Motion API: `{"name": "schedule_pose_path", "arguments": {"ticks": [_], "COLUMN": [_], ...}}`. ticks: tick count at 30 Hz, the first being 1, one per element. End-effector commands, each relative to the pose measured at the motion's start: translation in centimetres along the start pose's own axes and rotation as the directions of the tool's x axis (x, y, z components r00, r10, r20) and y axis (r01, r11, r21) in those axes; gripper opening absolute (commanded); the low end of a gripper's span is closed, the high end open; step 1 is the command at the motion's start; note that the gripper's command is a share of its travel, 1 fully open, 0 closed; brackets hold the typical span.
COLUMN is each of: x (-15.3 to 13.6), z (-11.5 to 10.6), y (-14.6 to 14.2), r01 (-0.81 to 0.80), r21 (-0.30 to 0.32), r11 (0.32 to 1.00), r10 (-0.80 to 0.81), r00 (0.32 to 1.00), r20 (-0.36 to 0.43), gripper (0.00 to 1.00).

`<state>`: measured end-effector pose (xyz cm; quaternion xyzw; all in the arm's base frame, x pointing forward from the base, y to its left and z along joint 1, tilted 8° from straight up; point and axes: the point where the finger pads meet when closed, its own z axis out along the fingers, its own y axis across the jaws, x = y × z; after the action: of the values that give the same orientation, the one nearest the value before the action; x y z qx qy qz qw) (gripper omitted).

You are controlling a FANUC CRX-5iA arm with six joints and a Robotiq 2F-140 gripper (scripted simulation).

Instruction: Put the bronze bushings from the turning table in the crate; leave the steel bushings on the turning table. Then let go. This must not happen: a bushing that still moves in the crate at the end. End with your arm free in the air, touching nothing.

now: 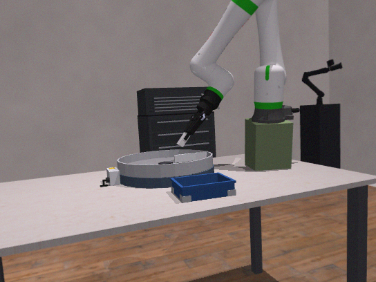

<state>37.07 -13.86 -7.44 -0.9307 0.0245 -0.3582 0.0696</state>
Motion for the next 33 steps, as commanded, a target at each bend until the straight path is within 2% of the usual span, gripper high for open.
{"name": "schedule_pose_path", "arguments": {"ticks": [1,6,33], "x": [-0.2,-1.4,-1.4], "z": [0.3,1.7,1.8], "y": [0.0,0.1,0.1], "r01": [0.000,0.000,0.000], "r21": [0.000,0.000,0.000], "r11": [1.000,1.000,1.000], "r10": [0.000,0.000,0.000], "r00": [1.000,1.000,1.000], "r20": [0.000,0.000,0.000], "gripper": [0.06,0.06,0.06]}}
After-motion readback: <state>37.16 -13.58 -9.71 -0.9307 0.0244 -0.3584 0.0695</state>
